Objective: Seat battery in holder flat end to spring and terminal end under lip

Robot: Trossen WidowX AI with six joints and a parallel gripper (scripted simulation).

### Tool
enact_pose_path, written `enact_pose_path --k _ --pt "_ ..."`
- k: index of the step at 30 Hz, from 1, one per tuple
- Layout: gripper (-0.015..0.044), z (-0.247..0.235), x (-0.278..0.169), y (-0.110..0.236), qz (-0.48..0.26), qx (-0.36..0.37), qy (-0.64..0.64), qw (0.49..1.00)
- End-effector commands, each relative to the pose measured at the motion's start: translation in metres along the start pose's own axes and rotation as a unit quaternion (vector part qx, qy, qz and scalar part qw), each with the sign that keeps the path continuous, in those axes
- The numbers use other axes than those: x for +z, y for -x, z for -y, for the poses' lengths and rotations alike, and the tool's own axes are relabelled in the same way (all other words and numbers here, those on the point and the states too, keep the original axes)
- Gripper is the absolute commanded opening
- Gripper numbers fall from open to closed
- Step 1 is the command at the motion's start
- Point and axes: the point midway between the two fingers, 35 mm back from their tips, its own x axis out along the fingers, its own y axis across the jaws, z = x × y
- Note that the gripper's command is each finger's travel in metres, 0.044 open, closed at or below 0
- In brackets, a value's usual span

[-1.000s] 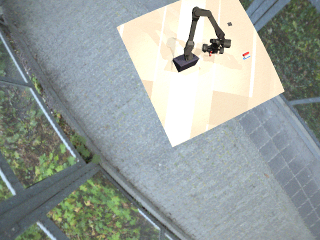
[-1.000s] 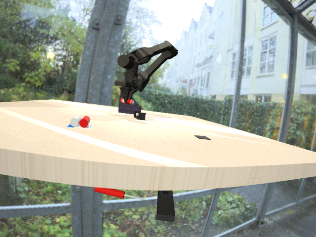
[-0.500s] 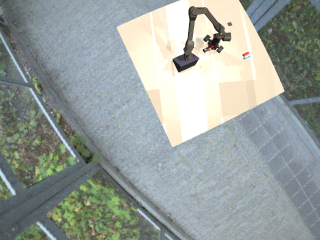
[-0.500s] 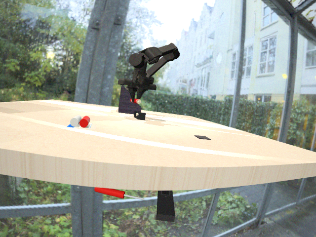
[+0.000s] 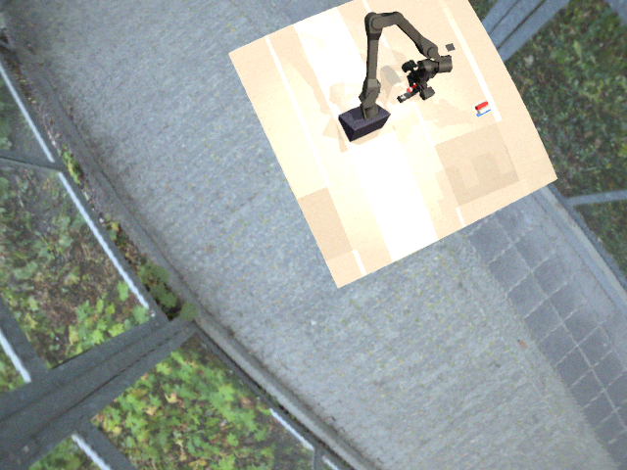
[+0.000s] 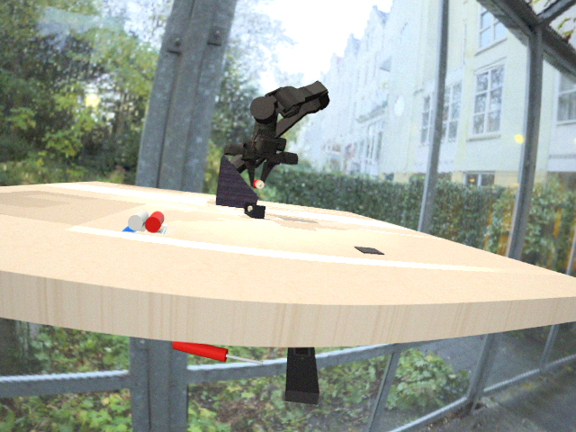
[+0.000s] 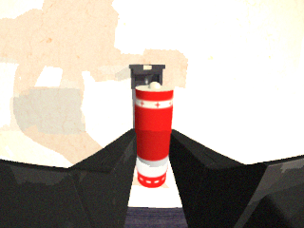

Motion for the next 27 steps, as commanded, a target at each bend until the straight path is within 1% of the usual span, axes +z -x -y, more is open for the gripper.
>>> enact_pose_path --k 1,20,27 --pt "0.0070 -0.001 0.001 -0.004 0.016 -0.001 -0.003 1.000" --pt "0.0070 -0.003 0.005 -0.036 0.122 -0.010 0.003 0.992" --pt "0.0070 -0.003 0.005 -0.038 0.132 -0.012 0.002 0.991"
